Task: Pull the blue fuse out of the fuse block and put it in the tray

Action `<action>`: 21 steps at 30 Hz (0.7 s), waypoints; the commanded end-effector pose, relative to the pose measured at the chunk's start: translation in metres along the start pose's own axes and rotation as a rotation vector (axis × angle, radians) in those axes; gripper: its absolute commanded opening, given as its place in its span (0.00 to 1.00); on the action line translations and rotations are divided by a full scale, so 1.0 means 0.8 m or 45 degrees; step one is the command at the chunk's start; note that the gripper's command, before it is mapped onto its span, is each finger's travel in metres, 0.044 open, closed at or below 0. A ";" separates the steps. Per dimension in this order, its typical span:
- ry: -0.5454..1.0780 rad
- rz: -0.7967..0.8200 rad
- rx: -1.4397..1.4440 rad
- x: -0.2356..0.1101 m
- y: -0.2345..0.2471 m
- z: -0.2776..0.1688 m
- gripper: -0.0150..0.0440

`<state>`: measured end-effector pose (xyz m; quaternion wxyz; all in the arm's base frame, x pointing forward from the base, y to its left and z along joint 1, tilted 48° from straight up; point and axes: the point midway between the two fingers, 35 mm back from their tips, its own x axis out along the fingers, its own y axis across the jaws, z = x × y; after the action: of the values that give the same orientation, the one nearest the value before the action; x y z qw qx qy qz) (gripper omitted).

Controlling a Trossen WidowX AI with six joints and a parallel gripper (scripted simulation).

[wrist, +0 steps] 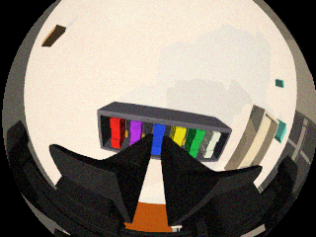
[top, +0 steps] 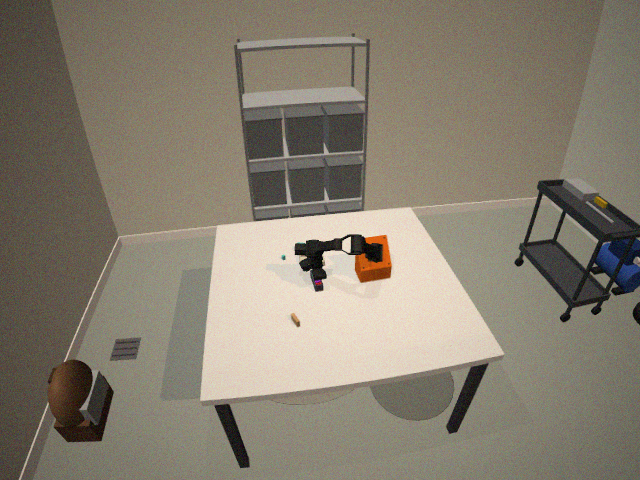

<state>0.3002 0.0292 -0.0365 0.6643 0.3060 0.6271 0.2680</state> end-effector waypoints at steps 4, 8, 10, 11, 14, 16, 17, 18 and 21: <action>0.000 0.000 0.000 -0.001 0.000 0.000 0.25; 0.000 0.000 0.000 -0.004 0.000 0.000 0.25; 0.000 0.000 0.000 -0.005 0.000 0.000 0.25; 0.000 0.000 0.000 -0.006 0.000 0.000 0.25; 0.000 0.000 0.001 -0.007 0.000 0.000 0.25; 0.000 0.000 0.001 -0.009 0.000 0.001 0.25; 0.000 0.000 0.001 -0.009 0.000 0.001 0.25; 0.000 0.000 0.001 -0.010 0.000 0.001 0.25; 0.000 0.000 0.001 -0.012 0.000 0.001 0.25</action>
<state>0.3004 0.0237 -0.0314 0.6635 0.3095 0.6269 0.2664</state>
